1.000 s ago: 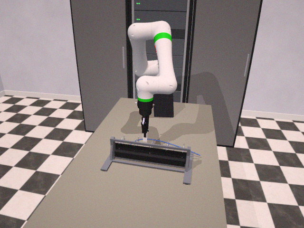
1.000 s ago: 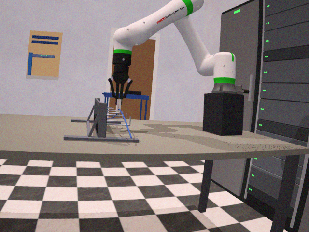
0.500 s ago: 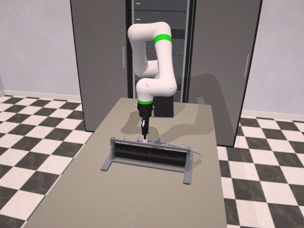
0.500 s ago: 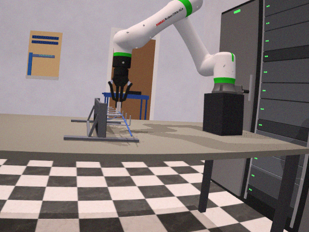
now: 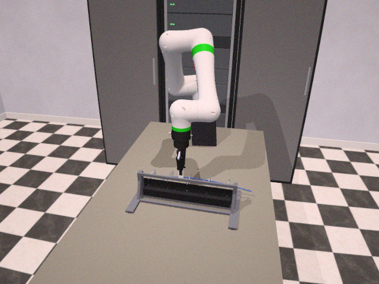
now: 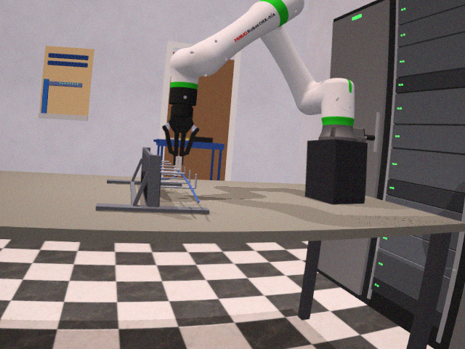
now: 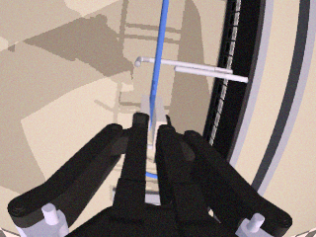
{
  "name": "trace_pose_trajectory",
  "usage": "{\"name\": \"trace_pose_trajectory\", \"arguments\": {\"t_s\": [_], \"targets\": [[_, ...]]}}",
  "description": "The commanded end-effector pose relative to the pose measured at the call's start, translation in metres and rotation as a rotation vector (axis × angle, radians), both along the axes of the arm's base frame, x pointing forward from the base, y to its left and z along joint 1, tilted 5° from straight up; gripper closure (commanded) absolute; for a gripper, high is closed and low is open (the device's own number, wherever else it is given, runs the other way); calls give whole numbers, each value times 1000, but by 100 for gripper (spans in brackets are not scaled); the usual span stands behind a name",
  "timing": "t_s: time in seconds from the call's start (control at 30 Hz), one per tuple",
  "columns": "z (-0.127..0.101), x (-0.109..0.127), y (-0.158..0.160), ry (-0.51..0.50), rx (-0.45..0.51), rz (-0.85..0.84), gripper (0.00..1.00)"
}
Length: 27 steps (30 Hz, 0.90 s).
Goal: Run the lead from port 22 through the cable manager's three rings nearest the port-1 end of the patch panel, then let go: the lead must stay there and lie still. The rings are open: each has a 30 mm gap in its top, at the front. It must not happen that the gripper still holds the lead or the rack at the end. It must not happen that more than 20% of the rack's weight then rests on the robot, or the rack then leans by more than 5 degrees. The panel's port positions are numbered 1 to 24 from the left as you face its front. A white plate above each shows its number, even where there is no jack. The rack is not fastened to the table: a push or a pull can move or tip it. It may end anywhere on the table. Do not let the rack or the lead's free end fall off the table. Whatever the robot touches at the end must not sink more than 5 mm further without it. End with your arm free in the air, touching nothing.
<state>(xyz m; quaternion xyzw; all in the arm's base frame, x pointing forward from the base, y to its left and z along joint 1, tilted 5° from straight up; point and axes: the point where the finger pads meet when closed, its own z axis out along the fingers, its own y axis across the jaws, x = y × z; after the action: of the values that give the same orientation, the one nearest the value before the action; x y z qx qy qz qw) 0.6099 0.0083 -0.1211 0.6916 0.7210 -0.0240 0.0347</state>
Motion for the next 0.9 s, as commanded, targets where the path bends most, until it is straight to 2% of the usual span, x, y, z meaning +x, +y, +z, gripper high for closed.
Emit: {"name": "trace_pose_trajectory", "arguments": {"t_s": [0.0,0.87], "targets": [[-1,1,0,-1,0,0,100],[-4,2,-1,-1,0,0,100]]}}
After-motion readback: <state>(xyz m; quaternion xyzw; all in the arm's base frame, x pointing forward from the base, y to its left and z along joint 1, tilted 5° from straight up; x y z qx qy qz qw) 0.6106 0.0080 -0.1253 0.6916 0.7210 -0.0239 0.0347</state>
